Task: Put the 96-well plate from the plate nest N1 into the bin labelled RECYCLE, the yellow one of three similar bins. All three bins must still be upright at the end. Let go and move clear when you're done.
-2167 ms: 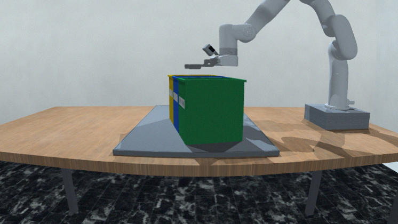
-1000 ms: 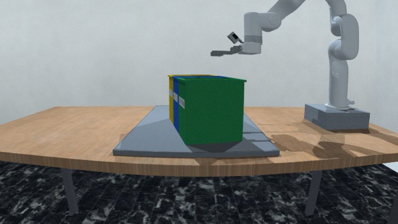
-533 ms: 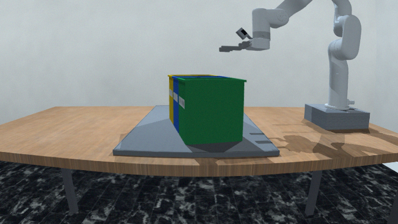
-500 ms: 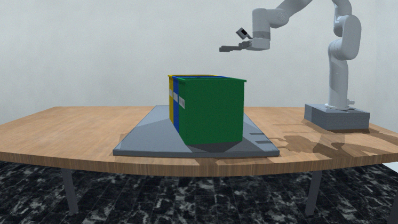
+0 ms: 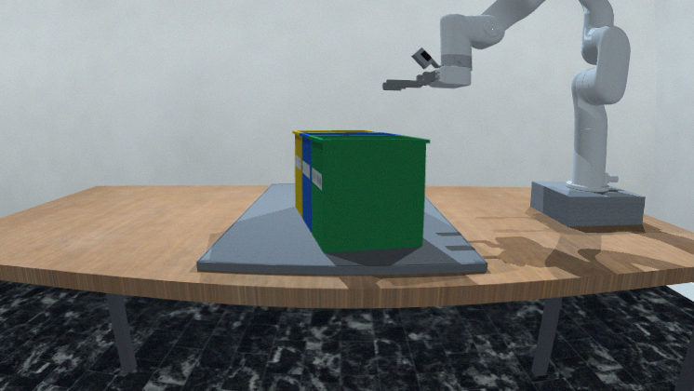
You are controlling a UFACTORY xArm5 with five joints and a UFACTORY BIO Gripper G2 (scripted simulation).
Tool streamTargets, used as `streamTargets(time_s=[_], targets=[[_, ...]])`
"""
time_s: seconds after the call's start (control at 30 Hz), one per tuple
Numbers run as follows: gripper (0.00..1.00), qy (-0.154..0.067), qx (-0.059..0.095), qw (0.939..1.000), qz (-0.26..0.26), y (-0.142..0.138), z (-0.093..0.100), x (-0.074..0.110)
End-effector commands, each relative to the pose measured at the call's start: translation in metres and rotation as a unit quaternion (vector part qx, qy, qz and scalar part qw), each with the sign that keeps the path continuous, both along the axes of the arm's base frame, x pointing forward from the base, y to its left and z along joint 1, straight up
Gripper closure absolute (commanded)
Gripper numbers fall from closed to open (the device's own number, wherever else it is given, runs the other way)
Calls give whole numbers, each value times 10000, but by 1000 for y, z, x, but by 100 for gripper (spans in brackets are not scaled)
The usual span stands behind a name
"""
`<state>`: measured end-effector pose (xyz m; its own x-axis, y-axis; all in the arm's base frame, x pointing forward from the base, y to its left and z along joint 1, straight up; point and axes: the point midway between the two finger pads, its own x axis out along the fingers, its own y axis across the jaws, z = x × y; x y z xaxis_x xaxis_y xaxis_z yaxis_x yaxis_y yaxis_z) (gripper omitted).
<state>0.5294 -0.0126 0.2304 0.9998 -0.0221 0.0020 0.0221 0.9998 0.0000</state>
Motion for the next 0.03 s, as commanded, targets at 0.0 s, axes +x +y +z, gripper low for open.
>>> streamTargets(time_s=[0.0], targets=[[82, -19, 19, 10000, 0, 0, 2, 1]])
